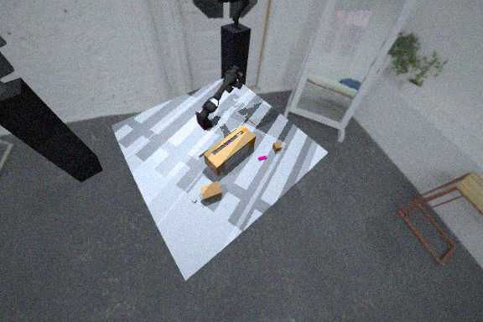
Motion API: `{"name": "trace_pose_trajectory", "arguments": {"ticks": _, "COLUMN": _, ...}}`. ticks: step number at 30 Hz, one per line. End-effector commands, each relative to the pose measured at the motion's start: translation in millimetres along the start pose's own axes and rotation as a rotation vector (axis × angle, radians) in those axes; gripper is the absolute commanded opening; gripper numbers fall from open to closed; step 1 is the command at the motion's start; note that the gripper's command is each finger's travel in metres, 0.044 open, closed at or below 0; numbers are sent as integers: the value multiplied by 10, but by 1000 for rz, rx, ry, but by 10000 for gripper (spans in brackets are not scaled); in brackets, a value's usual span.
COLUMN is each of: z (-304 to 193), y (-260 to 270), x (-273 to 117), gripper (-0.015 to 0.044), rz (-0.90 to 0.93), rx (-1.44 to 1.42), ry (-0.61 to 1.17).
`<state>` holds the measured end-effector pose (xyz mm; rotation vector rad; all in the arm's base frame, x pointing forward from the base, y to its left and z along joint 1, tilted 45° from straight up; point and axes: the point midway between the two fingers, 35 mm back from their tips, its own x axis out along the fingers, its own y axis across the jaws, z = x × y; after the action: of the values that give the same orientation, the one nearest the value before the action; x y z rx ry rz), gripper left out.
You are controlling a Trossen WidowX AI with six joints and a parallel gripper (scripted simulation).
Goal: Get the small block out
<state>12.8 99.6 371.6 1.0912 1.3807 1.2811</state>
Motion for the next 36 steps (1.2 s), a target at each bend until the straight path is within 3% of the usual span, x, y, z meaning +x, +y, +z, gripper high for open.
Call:
{"name": "trace_pose_trajectory", "arguments": {"ticks": 1, "z": -1, "y": -1, "x": 3, "gripper": 400, "rz": -2, "rx": -6, "ry": -3}}
{"name": "trace_pose_trajectory", "arguments": {"ticks": 7, "z": 9, "y": -53, "x": 173, "gripper": 400, "rz": -116, "rx": -287, "ry": -119}}
{"name": "trace_pose_trajectory", "arguments": {"ticks": 18, "z": 457, "y": -309, "x": 648, "gripper": 400, "rz": -600, "rx": -927, "ry": -243}}
{"name": "trace_pose_trajectory", "arguments": {"ticks": 27, "z": 1200, "y": -667, "x": 724, "gripper": 400, "rz": -1015, "rx": -1187, "ry": -111}}
{"name": "trace_pose_trajectory", "arguments": {"ticks": 36, "z": 1973, "y": -1089, "x": 380, "gripper": 400, "rz": -1284, "rx": -1276, "ry": 153}}
